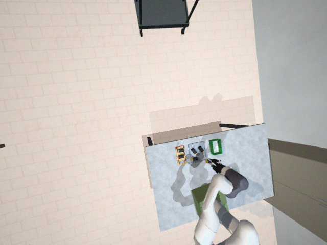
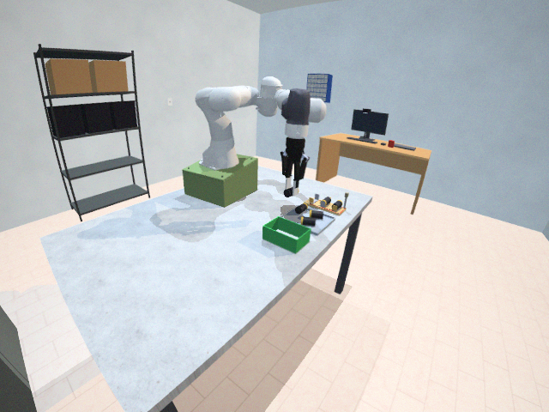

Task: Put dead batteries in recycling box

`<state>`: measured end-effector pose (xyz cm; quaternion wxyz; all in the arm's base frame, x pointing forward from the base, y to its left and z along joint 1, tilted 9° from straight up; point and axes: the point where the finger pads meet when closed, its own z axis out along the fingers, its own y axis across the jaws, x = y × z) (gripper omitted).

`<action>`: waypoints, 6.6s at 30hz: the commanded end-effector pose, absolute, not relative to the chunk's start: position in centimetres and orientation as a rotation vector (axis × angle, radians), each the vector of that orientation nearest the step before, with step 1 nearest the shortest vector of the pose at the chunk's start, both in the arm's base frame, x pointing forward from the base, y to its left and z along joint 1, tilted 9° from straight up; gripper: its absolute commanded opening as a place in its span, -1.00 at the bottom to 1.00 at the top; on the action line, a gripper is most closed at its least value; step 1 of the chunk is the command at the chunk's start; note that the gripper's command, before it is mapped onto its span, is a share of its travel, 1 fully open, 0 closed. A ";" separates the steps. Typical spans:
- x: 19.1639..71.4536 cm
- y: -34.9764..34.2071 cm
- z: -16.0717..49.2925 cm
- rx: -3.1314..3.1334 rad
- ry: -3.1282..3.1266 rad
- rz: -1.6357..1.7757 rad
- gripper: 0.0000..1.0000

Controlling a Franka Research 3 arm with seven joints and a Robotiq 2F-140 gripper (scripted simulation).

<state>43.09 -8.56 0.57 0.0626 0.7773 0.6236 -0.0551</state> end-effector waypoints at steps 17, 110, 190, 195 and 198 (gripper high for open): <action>43.3 -8.5 0.7 2.184 2.083 -0.173 -0.68; 43.4 -9.7 -6.2 2.247 2.011 -0.167 -0.68; 43.4 -10.1 -8.6 2.247 2.011 -0.167 -0.68; 43.4 -10.5 -10.4 2.247 2.011 -0.167 -0.68; 43.4 -10.5 -10.6 2.247 2.011 -0.167 -0.68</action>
